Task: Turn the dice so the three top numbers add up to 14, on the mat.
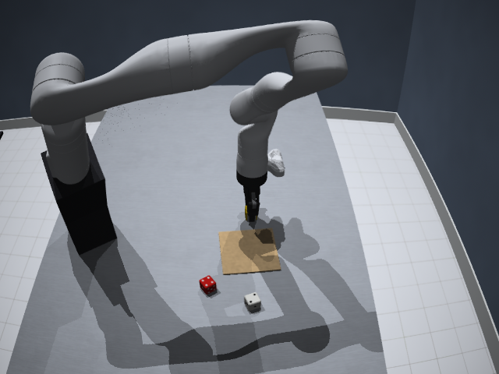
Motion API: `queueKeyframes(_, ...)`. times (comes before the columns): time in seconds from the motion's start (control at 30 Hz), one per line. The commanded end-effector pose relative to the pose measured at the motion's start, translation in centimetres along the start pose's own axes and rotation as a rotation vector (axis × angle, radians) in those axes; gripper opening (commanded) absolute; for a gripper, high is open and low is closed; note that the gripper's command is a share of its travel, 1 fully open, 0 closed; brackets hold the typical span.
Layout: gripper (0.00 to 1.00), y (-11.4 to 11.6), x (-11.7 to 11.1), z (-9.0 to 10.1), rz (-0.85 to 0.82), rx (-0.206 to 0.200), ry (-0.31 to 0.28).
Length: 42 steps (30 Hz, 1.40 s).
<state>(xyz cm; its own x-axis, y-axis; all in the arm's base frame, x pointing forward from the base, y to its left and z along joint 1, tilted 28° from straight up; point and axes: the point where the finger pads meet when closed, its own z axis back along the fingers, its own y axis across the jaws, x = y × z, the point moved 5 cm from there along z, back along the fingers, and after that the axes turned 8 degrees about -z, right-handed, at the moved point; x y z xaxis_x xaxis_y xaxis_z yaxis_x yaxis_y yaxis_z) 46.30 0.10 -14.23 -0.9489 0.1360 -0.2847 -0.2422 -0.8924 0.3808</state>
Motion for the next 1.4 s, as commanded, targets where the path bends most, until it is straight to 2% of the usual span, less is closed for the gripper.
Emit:
queueKeyframes(0.0,0.46,0.02,-0.14,-0.38,-0.004,-0.003,0.003)
queueKeyframes(1.2,0.46,0.02,-0.14,-0.39,-0.004,-0.003,0.003)
queueKeyframes(1.23,0.26,0.02,-0.14,-0.39,-0.004,-0.003,0.003)
queueKeyframes(1.37,0.26,0.02,-0.14,-0.39,-0.004,-0.003,0.003)
